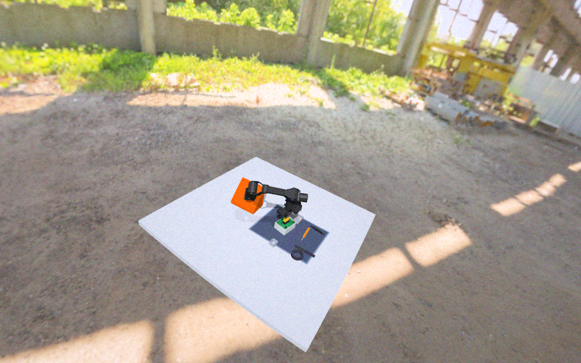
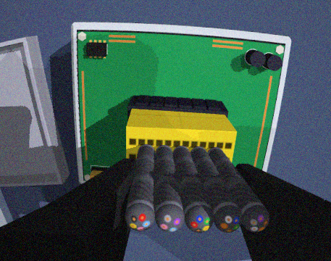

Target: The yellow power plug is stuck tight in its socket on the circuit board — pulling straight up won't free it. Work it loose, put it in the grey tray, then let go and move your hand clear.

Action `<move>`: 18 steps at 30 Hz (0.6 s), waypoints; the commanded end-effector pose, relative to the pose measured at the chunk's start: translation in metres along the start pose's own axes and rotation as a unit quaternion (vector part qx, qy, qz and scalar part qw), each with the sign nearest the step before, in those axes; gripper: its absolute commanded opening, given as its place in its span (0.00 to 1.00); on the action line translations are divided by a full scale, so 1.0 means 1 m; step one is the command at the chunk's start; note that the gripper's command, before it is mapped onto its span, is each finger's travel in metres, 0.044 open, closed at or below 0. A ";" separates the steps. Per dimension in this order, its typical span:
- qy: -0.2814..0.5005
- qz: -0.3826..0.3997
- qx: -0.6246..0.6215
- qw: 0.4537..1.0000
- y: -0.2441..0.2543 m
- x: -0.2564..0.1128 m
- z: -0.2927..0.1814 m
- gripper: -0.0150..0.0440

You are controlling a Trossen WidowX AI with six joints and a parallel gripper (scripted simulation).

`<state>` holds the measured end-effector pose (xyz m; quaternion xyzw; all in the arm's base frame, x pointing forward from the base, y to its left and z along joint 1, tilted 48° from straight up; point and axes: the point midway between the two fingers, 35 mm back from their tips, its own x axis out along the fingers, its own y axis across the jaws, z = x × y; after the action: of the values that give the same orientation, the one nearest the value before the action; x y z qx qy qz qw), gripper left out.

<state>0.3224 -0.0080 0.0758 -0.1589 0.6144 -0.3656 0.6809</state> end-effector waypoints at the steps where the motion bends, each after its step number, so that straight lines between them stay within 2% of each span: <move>1: -0.013 -0.043 -0.008 0.999 0.009 -0.014 0.000 0.25; 8: -0.013 -0.099 -0.007 0.995 0.018 -0.014 -0.001 0.25; 18: -0.013 0.016 -0.009 1.000 -0.001 -0.018 0.000 0.25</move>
<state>0.3241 -0.0009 0.0753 -0.1834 0.6122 -0.3819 0.6676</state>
